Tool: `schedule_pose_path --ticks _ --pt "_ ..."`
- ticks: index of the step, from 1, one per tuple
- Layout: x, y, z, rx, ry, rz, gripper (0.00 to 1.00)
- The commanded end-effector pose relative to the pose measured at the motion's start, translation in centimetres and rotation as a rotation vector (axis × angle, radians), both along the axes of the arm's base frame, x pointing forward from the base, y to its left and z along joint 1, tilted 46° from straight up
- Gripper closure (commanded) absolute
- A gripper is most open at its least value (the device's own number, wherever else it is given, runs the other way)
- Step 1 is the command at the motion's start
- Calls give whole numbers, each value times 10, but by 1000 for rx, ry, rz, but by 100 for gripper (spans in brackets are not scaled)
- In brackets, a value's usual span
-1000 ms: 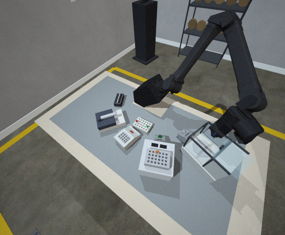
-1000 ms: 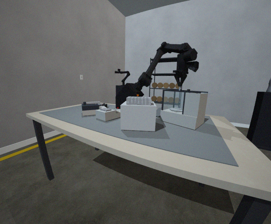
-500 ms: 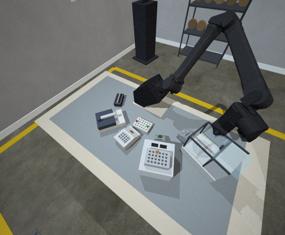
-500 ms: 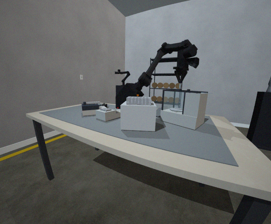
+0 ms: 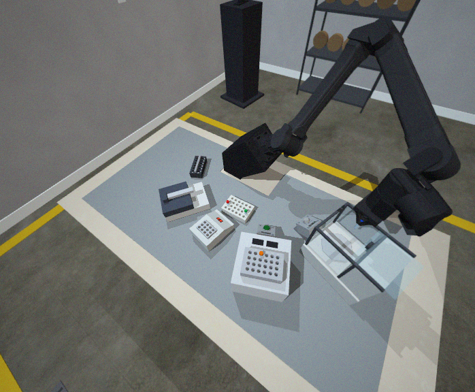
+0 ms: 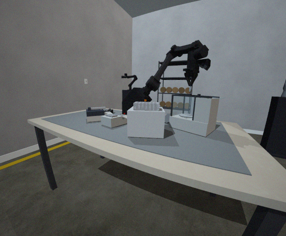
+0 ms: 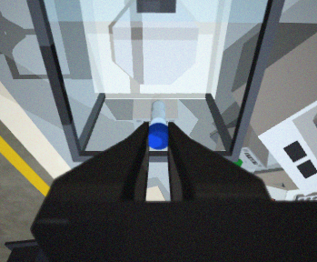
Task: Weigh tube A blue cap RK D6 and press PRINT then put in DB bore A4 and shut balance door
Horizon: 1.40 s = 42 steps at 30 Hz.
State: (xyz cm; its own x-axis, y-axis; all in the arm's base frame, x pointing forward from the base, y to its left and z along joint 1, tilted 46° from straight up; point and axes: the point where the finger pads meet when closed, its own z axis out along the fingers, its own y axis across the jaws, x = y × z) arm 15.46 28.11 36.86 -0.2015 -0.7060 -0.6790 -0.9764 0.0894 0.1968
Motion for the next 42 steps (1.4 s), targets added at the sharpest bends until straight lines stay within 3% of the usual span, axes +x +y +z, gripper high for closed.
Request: schedule_pose_path --ticks 1,2,4,9,12,14,15,16,22,27,29,30,32,33,42 --pt "18 20 38 65 -128 37 91" --pt "19 21 38 65 -128 37 91" --pt "43 17 43 87 -115 -66 91" --pt "77 18 42 98 -97 -131 91" --pt "79 18 42 98 -97 -132 91" --pt "94 17 30 69 -68 -190 91" --pt "97 14 6 45 -37 -188 91" --pt "104 13 -4 25 -17 -217 91" --pt "136 7 -22 1 17 -300 91" --pt "166 -4 -56 -37 69 -373 91" --pt "166 -4 -56 -37 69 -373 91" --pt "179 -2 -38 -17 48 -401 91" --pt "189 -9 -58 -45 87 -446 91" --pt "189 -14 -78 -62 112 -444 91" --pt "236 -45 -131 -119 202 -603 91"
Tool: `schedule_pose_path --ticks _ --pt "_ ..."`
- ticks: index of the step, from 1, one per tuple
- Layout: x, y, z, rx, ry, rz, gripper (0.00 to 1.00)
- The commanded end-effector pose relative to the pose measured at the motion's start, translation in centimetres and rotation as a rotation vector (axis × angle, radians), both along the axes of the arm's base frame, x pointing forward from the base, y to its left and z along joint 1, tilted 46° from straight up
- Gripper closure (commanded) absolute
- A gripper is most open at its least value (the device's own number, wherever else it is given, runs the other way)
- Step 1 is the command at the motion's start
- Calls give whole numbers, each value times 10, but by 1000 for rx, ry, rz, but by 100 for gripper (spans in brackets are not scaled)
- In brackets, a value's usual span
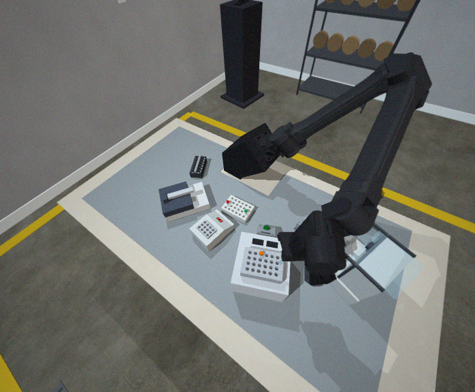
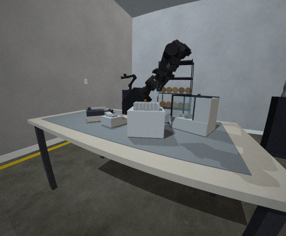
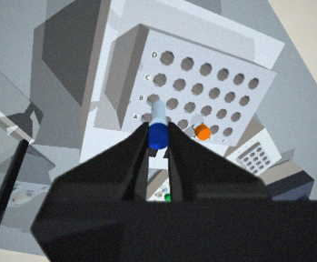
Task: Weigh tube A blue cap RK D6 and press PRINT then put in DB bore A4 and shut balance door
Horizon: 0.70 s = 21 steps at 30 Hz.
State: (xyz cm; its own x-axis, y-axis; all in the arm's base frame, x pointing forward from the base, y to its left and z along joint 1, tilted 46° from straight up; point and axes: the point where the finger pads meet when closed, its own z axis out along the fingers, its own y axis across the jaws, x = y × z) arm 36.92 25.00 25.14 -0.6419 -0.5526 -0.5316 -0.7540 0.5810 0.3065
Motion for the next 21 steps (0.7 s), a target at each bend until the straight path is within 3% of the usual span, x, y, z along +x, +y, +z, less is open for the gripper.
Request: schedule_pose_path --ticks 1,4,8,12,14,16,21 --pt "30 -16 -11 -3 31 -113 91" --pt "33 -21 -20 -10 48 -131 91" --pt "47 -39 -47 -35 117 -233 91" --pt "61 -56 -72 -35 110 -213 91" --pt "71 -62 -73 -38 122 -262 91" --pt "72 -73 -92 -52 154 -295 91" --pt "84 -81 -98 -31 201 -315 91"
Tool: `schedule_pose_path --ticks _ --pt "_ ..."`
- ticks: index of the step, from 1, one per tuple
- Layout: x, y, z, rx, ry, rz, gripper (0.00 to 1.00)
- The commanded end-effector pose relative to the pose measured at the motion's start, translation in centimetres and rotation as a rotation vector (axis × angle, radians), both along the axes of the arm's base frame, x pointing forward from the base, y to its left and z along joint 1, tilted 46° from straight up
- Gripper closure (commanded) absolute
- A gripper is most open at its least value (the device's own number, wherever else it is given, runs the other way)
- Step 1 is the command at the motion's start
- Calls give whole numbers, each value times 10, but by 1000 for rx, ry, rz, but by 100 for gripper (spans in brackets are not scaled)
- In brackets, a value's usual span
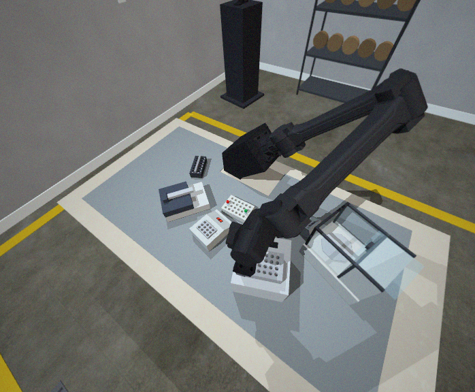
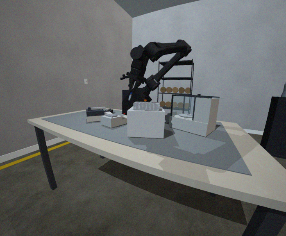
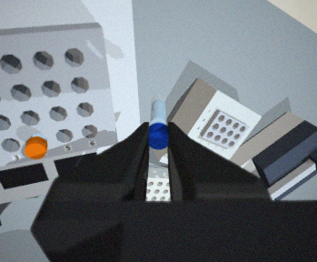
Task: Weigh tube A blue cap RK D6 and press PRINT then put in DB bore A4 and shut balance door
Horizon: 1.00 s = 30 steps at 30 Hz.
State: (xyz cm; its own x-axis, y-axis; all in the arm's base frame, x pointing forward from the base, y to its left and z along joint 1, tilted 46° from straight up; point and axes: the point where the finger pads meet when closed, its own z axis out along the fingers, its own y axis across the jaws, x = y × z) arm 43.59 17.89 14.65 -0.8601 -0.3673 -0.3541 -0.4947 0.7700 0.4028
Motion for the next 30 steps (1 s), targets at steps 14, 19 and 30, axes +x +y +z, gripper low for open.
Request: schedule_pose_path --ticks 14,19,30 --pt "5 -57 -102 80 225 -132 91" --pt "13 -67 -115 108 259 -165 91" --pt "-25 -102 -194 214 449 -268 91"
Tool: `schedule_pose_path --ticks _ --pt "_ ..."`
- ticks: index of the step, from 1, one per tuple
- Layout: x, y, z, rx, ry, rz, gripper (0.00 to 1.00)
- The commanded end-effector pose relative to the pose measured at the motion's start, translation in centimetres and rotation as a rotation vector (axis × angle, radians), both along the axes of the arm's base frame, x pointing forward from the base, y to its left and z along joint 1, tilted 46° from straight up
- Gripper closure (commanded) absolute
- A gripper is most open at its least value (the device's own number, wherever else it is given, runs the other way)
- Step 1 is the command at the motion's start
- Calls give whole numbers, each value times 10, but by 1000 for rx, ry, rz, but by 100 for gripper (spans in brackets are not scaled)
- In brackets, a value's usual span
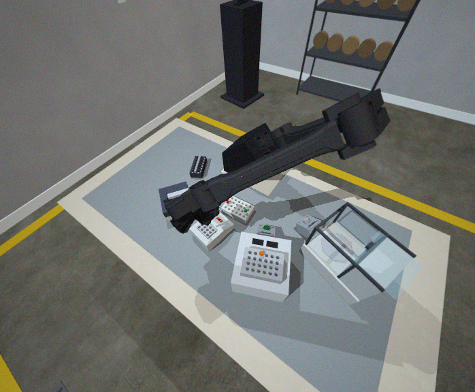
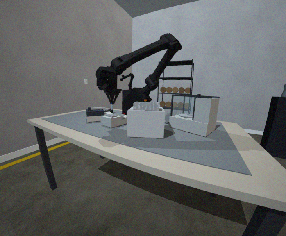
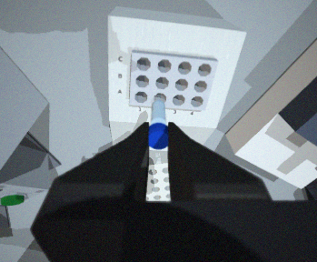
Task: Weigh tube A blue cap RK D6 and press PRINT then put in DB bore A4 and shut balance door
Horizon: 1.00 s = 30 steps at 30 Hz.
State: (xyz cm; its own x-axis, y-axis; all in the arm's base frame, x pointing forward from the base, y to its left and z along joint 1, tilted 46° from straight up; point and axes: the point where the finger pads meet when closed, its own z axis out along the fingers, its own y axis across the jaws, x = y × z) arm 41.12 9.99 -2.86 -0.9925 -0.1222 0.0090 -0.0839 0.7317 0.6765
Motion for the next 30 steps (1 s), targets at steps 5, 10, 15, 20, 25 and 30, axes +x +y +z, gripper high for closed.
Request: schedule_pose_path --ticks 5,10,15,20,25,30 --pt "9 -36 -33 43 45 -106 91" --pt "8 -36 -26 41 15 -86 91" --pt "-5 -23 -28 41 38 -64 91" --pt "-10 -22 -30 41 54 -71 91" --pt "-8 -22 -28 40 52 -77 91" --pt "-5 -28 -31 41 60 -86 91"
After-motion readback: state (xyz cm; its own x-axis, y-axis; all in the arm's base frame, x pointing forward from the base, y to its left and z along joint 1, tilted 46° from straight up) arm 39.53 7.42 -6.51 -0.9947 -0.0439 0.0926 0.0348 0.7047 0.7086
